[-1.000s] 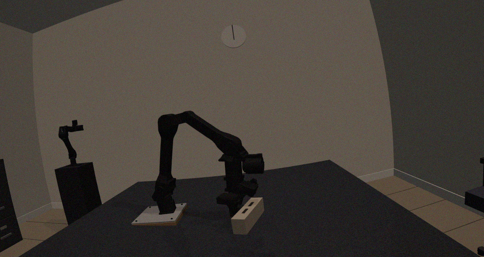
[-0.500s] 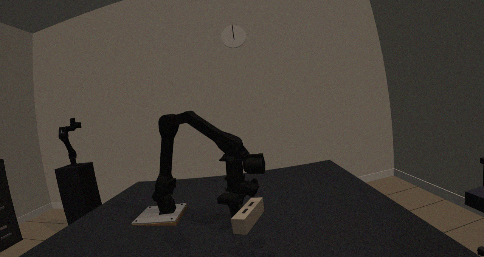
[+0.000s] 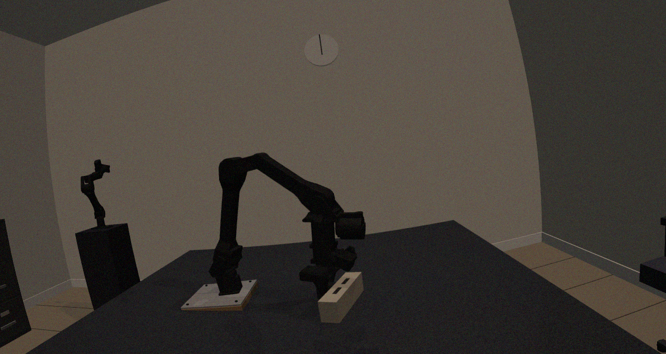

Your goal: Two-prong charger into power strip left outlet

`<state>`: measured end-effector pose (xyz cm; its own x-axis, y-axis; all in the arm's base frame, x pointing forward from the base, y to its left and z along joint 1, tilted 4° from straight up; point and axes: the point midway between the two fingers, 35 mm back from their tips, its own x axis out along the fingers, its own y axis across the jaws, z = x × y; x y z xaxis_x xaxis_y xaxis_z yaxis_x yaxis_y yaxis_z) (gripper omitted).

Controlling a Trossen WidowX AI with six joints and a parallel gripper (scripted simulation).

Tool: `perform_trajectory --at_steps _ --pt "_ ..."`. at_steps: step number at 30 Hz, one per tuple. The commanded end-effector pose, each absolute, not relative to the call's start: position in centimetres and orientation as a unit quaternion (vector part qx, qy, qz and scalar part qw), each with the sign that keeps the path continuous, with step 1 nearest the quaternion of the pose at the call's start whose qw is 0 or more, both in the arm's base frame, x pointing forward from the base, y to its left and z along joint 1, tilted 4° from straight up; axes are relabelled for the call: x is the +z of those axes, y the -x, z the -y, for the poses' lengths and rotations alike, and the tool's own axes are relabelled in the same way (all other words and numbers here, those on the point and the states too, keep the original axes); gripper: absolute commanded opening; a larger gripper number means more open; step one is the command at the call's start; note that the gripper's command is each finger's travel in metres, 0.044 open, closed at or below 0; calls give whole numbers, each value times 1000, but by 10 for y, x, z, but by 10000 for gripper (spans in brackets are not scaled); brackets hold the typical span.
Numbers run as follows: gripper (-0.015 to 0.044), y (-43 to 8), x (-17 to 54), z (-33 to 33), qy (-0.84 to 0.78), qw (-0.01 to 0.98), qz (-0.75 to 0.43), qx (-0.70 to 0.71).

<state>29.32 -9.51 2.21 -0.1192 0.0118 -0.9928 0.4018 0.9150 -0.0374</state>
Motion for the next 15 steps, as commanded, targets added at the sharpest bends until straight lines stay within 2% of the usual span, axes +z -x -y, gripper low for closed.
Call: perform_trajectory --at_steps 1,15 --pt "0 -299 23 97 -140 654 -728 -150" --pt "0 -304 23 99 -140 654 -728 -150"
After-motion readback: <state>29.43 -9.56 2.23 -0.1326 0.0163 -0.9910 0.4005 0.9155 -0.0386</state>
